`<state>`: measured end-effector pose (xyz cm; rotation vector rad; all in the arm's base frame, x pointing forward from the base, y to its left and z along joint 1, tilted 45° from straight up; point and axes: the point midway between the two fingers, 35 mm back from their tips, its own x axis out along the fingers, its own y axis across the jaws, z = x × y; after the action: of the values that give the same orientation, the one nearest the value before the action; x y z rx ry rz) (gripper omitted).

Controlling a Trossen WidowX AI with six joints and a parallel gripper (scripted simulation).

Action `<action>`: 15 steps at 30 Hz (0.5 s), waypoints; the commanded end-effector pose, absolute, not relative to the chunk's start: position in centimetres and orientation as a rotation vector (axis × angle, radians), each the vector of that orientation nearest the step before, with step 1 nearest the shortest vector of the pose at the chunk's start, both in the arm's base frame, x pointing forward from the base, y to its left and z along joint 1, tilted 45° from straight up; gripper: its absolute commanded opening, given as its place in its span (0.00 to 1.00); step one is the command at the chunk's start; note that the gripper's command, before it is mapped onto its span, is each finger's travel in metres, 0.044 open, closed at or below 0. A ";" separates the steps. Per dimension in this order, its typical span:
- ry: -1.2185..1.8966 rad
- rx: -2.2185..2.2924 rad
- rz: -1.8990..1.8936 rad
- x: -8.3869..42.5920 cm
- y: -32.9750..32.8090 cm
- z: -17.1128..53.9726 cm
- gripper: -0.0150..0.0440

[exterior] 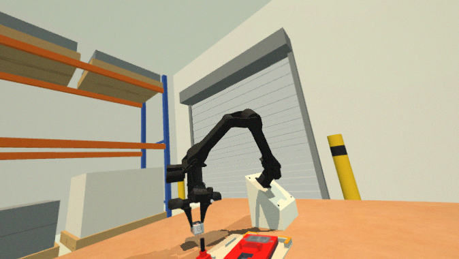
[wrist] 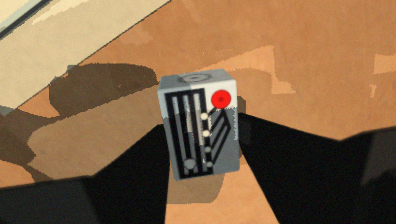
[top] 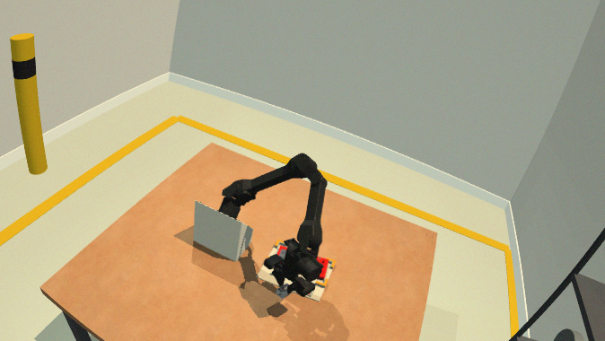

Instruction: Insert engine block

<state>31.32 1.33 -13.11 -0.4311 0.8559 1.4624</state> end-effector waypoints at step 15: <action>0.856 -0.443 1.483 31.7 -2.2 -8.6 0.25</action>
<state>31.48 -1.63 -9.49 -0.4297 0.8607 1.4789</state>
